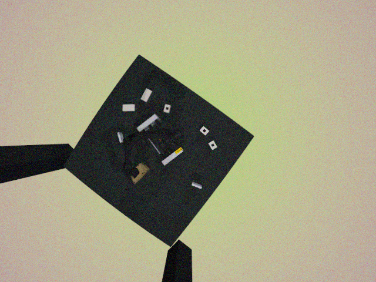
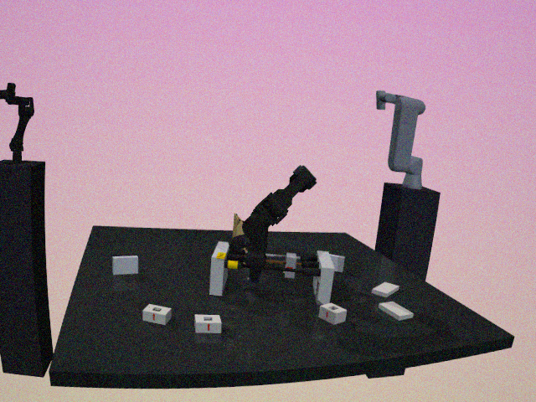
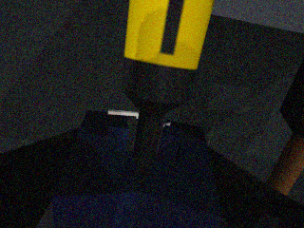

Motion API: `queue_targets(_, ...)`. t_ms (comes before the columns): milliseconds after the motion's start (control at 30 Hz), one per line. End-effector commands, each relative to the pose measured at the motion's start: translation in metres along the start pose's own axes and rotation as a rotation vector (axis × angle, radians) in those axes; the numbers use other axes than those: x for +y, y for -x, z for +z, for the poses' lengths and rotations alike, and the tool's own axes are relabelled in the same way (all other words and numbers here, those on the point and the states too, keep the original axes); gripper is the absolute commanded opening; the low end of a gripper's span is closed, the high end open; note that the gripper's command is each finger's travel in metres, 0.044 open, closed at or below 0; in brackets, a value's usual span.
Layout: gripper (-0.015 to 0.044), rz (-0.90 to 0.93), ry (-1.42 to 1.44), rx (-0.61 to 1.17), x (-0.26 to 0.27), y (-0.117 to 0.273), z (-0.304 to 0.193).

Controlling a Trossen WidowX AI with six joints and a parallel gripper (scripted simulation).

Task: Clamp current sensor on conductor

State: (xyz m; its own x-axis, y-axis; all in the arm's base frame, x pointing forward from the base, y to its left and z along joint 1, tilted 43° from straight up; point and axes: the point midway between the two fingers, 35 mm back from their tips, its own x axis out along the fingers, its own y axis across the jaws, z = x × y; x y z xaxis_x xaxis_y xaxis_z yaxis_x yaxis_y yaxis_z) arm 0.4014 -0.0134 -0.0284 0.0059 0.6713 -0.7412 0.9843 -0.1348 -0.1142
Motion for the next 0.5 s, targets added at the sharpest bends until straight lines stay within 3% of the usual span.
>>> queue_targets(0,0.0131,0.000,0.000,0.000,0.000,0.000,0.000)
queue_targets(367,0.0420,0.006,0.000,0.000,0.000,0.001,0.000)
queue_targets(467,0.0440,0.095,-0.005,0.001,0.001,0.012,0.001)
